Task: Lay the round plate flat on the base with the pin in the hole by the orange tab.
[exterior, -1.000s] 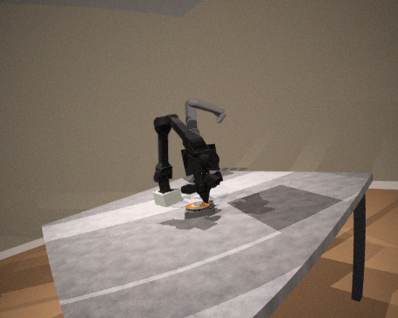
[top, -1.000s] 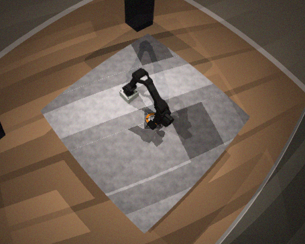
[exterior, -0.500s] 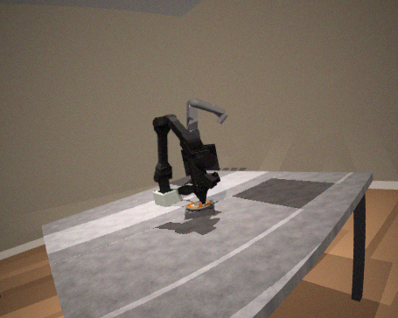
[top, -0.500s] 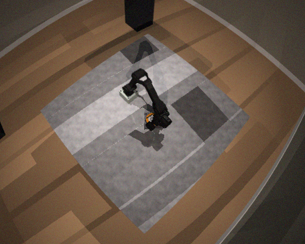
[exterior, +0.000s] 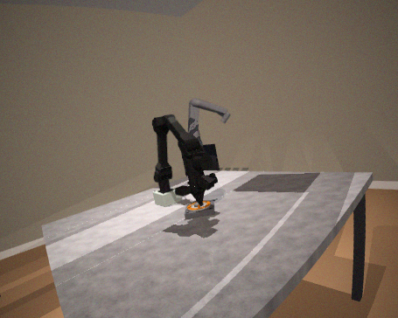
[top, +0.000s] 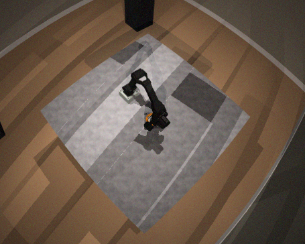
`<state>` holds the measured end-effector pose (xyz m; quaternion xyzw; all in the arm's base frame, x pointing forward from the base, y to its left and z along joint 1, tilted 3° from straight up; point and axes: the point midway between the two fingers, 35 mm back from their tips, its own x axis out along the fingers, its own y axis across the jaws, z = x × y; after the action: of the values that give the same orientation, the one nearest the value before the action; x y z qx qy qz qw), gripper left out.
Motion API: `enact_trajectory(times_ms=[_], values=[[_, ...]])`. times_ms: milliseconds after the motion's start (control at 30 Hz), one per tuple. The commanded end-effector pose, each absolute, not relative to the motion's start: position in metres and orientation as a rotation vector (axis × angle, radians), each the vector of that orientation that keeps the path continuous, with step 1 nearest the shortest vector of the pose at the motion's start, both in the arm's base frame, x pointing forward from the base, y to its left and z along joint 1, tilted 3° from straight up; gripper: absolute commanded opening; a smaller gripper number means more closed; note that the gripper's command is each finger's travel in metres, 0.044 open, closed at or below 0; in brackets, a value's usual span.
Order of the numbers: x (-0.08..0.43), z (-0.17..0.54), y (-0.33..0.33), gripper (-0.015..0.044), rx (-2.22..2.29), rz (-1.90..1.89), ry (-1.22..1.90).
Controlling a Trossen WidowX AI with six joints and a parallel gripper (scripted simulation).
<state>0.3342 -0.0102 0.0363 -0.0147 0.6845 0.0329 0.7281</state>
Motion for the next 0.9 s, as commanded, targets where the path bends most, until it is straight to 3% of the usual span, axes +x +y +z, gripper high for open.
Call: enact_trajectory(times_ms=[0,867], values=[[0.335,0.057,-0.012,0.0000,-0.039,0.069,1.497],[0.328,0.069,-0.010,0.0000,-0.032,0.071,1.507]])
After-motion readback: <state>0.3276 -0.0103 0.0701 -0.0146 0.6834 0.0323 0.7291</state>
